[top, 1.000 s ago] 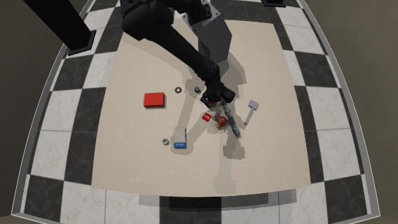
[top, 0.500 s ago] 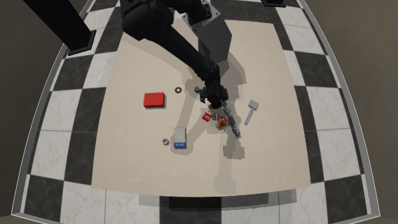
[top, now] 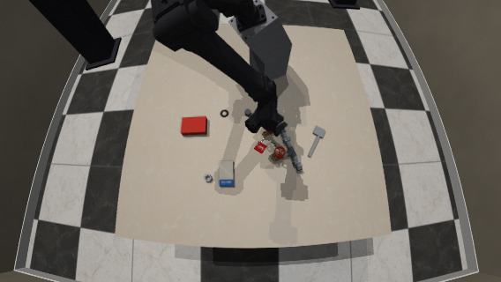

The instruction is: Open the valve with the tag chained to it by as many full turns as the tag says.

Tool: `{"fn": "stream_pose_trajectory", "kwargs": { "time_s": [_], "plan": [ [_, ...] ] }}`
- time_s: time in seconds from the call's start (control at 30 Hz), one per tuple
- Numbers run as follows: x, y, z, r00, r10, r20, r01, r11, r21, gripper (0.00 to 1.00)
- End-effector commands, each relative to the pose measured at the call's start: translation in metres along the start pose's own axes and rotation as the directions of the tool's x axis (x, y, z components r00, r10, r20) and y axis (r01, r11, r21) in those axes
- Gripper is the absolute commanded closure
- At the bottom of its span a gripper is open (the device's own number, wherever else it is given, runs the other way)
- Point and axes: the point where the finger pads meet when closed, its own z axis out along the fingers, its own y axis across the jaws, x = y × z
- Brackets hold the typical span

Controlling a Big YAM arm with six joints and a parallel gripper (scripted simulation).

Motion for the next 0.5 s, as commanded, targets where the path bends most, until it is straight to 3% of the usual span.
{"fn": "stream_pose_trajectory", "kwargs": {
  "time_s": [0.0, 0.07, 0.1, 0.23, 0.47],
  "plan": [
    [0.0077, -0.0082, -0.0006, 0.94, 0.34, 0.002, -0.34, 0.94, 0.027, 0.0],
    [0.0077, -0.0082, -0.0006, 0.94, 0.34, 0.002, -0.34, 0.94, 0.027, 0.0],
    [0.0077, -0.0083, -0.0006, 0.882, 0.472, 0.004, -0.472, 0.881, 0.035, 0.0],
    [0.0078, -0.0083, -0.0006, 0.773, 0.635, 0.011, -0.634, 0.772, 0.05, 0.0],
    [0.0081, -0.0084, -0.0005, 0.764, 0.645, 0.011, -0.645, 0.763, 0.05, 0.0]
  ]
}}
